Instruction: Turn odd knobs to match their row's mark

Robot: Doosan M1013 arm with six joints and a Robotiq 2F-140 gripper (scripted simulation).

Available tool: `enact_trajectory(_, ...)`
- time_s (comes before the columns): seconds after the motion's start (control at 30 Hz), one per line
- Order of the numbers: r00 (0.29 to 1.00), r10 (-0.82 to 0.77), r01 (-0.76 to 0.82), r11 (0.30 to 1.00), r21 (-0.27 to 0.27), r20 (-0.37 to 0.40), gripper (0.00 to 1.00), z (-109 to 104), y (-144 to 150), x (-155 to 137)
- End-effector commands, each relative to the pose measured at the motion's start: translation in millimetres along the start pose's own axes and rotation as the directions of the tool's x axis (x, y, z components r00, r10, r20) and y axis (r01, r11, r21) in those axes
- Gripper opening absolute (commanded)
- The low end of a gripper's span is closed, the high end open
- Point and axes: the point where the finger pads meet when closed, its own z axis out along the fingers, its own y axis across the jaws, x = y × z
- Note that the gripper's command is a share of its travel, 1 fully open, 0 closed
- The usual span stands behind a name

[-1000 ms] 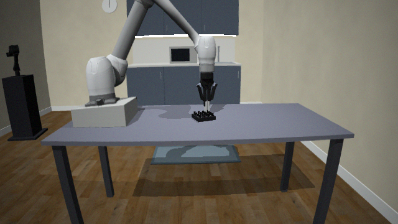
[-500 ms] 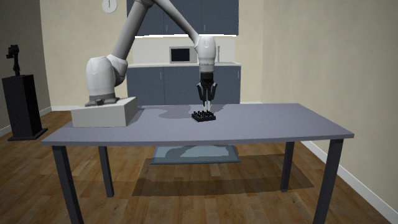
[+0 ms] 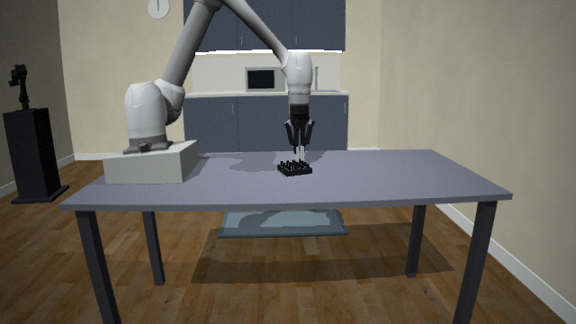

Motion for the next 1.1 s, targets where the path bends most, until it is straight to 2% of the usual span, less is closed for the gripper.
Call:
enact_trajectory(0.0, 1.0, 0.0, 0.0, 1.0, 0.0, 0.0, 0.12, 0, 0, 0)
enact_trajectory(0.27, 1.0, 0.0, 0.0, 1.0, 0.0, 0.0, 0.12, -4, 0, 0)
enact_trajectory(0.77, 1.0, 0.0, 0.0, 1.0, 0.0, 0.0, 0.12, -36, 0, 0)
enact_trajectory(1.07, 1.0, 0.0, 0.0, 1.0, 0.0, 0.0, 0.12, -38, 0, 0)
